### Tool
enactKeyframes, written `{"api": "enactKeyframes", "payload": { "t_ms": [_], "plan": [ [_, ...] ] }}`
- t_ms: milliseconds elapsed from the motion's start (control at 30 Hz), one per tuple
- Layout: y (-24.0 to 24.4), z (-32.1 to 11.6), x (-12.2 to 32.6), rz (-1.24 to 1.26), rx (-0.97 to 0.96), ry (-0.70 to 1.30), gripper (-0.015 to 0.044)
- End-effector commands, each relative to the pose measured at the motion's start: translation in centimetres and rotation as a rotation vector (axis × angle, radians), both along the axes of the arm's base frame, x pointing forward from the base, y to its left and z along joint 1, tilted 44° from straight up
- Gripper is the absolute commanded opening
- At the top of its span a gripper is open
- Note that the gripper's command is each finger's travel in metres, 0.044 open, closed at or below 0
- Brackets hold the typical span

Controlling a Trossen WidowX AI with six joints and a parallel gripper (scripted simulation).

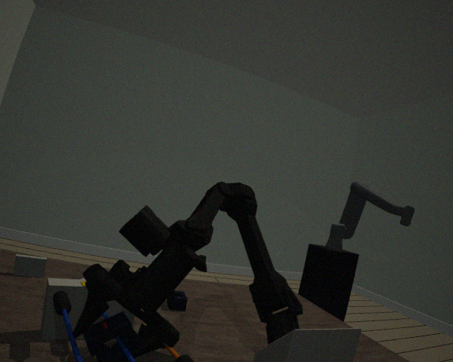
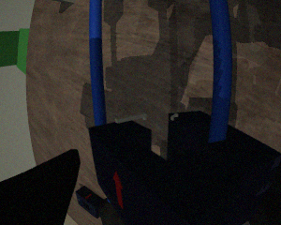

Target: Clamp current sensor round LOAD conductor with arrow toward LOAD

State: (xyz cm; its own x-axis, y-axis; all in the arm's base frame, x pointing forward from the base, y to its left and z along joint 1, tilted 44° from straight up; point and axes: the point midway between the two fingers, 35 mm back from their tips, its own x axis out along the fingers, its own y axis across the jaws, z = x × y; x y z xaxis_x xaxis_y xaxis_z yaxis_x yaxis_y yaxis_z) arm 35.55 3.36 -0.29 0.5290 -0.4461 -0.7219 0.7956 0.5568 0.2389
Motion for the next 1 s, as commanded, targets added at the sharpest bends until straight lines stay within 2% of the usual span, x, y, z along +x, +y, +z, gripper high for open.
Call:
{"api": "enactKeyframes", "payload": {
  "t_ms": [0,600,967],
  "plan": [
    [0.29,0.26,0.35,0.006,0.007,-0.012,0.0440],
    [0.29,0.26,0.35,0.006,0.007,-0.012,0.0440],
    [0.00,0.00,0.00,0.000,0.000,0.000,0.0367]
  ]
}}
